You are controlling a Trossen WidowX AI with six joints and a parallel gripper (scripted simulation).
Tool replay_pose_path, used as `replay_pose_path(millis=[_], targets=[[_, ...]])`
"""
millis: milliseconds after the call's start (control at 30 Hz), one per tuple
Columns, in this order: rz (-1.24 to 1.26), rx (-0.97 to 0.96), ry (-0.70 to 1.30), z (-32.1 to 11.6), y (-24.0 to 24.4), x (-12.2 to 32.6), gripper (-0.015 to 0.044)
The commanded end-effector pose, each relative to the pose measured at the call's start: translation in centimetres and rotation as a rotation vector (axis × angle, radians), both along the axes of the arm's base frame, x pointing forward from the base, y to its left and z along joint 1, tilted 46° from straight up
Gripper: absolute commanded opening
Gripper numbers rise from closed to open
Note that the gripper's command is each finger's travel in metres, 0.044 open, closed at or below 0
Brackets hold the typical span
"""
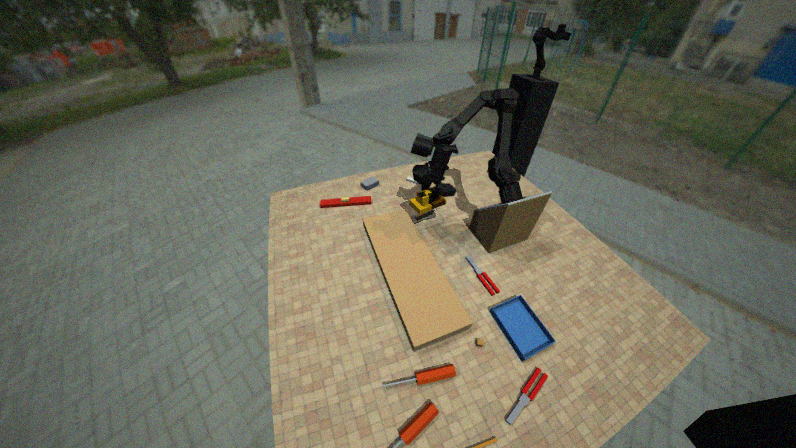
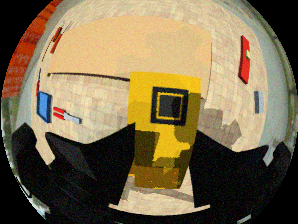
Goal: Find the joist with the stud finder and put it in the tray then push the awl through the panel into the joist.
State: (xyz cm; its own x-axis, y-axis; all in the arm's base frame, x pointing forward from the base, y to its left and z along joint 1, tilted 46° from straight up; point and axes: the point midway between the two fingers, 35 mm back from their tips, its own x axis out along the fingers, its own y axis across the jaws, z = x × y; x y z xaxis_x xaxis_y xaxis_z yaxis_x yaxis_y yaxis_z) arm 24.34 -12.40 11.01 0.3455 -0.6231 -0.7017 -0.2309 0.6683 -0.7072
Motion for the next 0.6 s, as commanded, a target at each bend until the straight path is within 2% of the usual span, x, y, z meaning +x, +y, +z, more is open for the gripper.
replay_pose_path(millis=[0,567], targets=[[-0.014,0.0,-0.022,0.8,0.0,1.6,0.0],[-0.076,0.009,-0.091,2.3,0.3,9.1,0.0]])
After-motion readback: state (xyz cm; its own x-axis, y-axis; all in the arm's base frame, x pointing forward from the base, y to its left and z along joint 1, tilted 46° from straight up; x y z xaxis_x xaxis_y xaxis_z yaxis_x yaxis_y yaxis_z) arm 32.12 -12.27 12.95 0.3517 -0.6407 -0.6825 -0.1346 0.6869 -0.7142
